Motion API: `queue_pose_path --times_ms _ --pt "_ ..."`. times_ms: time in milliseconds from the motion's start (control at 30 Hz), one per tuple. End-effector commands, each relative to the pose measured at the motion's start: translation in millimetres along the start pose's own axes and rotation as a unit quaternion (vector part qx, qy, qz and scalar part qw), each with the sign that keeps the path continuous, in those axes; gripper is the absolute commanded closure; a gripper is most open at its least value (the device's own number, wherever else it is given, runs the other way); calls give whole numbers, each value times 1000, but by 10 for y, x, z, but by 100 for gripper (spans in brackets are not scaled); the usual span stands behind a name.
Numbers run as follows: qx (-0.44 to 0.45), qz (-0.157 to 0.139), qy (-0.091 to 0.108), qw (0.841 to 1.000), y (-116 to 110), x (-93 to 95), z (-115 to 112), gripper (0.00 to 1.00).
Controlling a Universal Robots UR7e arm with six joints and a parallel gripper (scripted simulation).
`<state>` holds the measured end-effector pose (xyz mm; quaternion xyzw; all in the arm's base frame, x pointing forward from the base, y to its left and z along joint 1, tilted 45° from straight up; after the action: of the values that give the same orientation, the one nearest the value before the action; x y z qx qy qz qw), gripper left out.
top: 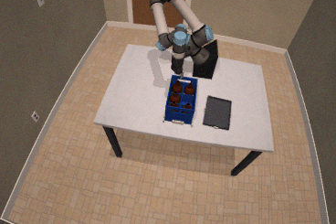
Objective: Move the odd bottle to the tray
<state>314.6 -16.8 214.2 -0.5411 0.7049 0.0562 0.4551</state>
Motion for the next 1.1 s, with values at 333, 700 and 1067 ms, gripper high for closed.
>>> queue_pose_path --times_ms 333,700,1067 --pt "1 2 2 1000 -1 -23 -3 100" --pt "1 2 2 1000 -1 -23 -3 100" --pt "1 2 2 1000 -1 -23 -3 100"
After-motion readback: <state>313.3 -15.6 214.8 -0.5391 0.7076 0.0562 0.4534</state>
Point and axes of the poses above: the point where the finger pads meet when closed, its own x axis out along the fingers, its own z axis across the jaws, y = z × x, the point moved 4 cm from there along -x, back along the fingers, and after that the axes turned 11 degrees about -x, right-handed, at the moved point
